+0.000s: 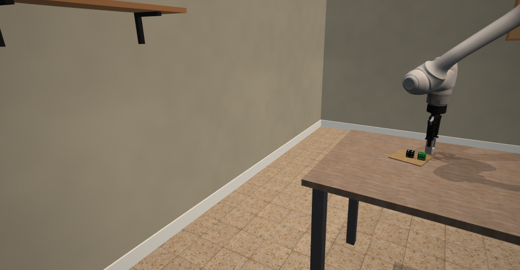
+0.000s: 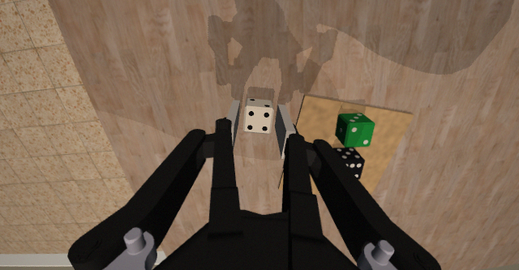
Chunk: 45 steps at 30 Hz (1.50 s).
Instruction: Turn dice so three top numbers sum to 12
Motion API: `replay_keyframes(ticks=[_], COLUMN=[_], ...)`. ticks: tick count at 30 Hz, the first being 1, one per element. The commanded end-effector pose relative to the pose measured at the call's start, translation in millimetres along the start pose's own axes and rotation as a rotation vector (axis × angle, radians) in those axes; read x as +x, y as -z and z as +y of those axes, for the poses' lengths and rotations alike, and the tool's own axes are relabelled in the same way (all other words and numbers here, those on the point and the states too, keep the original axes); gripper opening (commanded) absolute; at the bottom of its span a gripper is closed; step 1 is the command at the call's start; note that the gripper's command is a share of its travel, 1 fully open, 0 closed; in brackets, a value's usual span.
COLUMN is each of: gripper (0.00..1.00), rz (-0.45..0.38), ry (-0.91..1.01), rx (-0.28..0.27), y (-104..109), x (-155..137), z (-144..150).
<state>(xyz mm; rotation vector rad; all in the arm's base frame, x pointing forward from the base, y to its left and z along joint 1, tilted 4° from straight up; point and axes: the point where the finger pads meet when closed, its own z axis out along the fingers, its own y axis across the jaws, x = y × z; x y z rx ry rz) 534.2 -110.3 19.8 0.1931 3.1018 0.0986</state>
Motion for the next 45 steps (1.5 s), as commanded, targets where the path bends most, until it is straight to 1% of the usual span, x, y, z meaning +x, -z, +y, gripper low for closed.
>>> replay_keyframes(ticks=[1, 9, 44, 45], gripper=[0.28, 0.28, 0.28, 0.16], rz=[0.0, 0.0, 0.0, 0.0], ry=[0.0, 0.0, 0.0, 0.0], rx=[0.0, 0.0, 0.0, 0.0], y=[-3.2, -6.3, -6.3, -6.3], x=[-0.1, 0.0, 0.0, 0.0], z=[0.0, 0.0, 0.0, 0.0])
